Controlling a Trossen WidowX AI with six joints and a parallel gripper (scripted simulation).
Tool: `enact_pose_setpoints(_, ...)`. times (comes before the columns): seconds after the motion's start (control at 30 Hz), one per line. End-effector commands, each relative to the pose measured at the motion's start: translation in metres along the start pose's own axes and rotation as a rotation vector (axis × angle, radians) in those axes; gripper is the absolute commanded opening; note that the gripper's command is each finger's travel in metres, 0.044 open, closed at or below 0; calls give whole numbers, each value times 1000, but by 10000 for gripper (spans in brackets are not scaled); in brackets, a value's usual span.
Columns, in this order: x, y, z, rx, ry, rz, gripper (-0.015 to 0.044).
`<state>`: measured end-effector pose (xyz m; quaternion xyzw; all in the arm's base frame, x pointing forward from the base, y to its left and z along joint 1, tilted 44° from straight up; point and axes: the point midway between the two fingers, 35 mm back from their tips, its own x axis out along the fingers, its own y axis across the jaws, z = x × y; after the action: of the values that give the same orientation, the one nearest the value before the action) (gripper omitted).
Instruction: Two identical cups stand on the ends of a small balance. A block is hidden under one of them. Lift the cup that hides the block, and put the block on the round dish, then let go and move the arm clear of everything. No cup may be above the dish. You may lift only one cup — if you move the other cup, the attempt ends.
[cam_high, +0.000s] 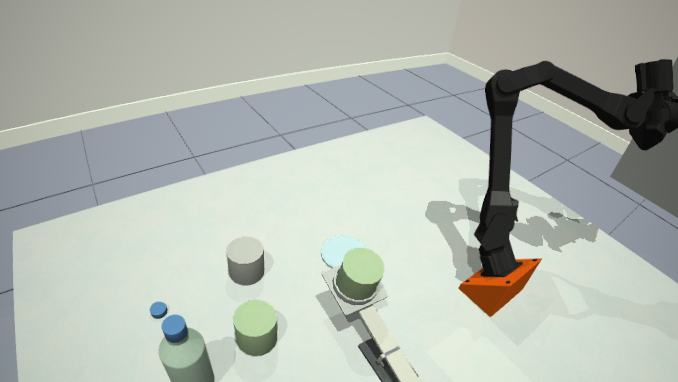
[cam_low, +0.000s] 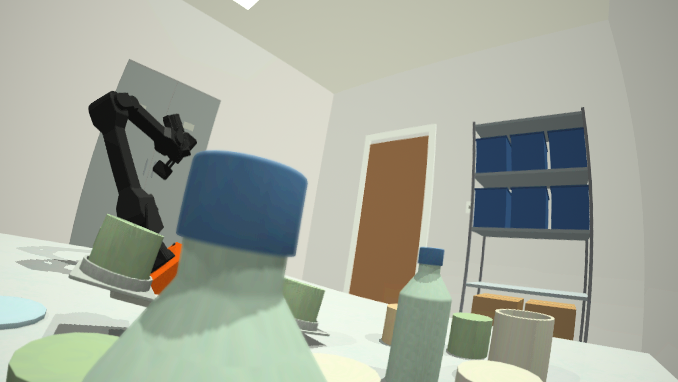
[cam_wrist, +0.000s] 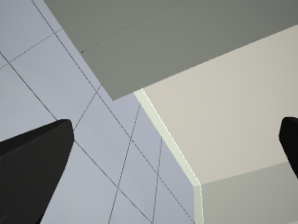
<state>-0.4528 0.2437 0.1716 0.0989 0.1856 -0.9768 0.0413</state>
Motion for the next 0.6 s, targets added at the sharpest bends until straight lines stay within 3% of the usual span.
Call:
enact_pose_setpoints(0.0,-10,-10,-16,94,68,-44,440)
enact_pose_setpoints(0.57,-65,-40,-81,413,304,-224,440)
